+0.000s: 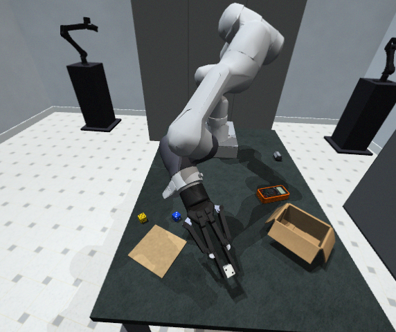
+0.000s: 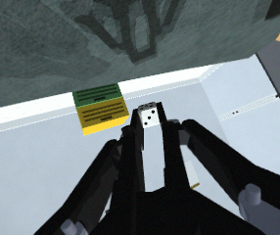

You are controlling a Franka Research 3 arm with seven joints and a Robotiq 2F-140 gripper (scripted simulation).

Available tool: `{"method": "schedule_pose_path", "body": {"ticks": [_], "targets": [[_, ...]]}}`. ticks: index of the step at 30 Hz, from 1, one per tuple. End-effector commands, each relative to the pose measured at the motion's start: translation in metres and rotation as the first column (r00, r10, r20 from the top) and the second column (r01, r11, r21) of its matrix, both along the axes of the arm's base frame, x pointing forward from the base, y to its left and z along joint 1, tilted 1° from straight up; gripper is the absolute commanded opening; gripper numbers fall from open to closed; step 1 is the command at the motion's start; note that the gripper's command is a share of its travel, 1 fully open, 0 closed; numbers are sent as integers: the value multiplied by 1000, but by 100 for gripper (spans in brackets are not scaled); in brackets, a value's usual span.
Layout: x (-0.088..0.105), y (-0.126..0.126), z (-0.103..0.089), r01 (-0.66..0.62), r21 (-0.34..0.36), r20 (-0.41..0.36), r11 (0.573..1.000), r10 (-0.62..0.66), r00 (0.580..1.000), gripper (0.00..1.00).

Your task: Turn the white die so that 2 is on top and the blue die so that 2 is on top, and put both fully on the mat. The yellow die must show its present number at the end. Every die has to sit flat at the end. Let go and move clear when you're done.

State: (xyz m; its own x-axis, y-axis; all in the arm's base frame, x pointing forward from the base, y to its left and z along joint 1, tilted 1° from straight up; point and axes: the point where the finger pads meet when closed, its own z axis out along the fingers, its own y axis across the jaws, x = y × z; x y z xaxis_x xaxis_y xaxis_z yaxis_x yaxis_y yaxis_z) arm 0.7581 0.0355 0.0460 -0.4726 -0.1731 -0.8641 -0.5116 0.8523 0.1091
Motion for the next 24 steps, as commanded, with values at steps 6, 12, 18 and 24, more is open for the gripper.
{"method": "schedule_pose_path", "body": {"ticks": [6,12,18,24], "targets": [[3,-4,2,-22,-86,95,996,31,995,21],[3,-4,-9,-26,-86,92,996,34,995,21],[2,-4,-30,-26,-86,92,996,34,995,21],[2,-4,-46,-26,-86,92,996,34,995,21]]}}
